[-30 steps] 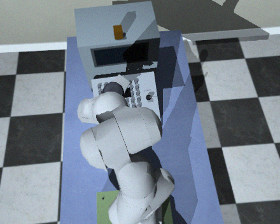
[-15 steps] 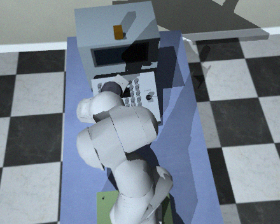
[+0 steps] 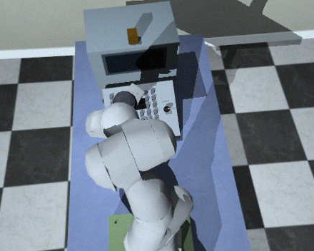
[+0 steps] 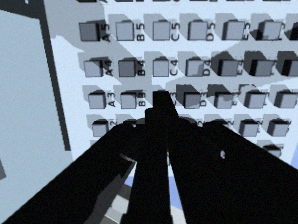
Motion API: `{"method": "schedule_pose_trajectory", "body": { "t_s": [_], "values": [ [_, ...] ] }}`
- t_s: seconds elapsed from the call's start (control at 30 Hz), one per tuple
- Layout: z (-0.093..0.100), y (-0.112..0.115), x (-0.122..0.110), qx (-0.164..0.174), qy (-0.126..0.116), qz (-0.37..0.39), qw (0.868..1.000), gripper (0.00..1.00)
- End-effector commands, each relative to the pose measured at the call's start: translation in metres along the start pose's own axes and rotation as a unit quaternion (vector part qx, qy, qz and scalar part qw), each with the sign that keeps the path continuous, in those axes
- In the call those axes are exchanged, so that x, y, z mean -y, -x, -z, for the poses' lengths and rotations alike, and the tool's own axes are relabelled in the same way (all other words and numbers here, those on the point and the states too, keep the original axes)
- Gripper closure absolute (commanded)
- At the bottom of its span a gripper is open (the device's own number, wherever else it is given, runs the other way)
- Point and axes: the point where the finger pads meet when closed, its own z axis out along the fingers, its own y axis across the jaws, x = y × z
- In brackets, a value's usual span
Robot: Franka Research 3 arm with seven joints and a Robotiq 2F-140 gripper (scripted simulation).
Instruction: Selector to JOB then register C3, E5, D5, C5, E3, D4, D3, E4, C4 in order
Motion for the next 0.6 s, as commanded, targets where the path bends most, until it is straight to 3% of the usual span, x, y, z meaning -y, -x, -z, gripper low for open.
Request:
{"method": "schedule_pose_trajectory", "body": {
  "t_s": [0.0,0.57],
  "values": [
    [-0.0007,-0.0001,-0.0004,0.0,0.002,-0.004,1.0,0.9],
    [-0.0053,-0.0001,-0.0004,0.0,0.002,-0.004,1.0,0.9]
  ]
}}
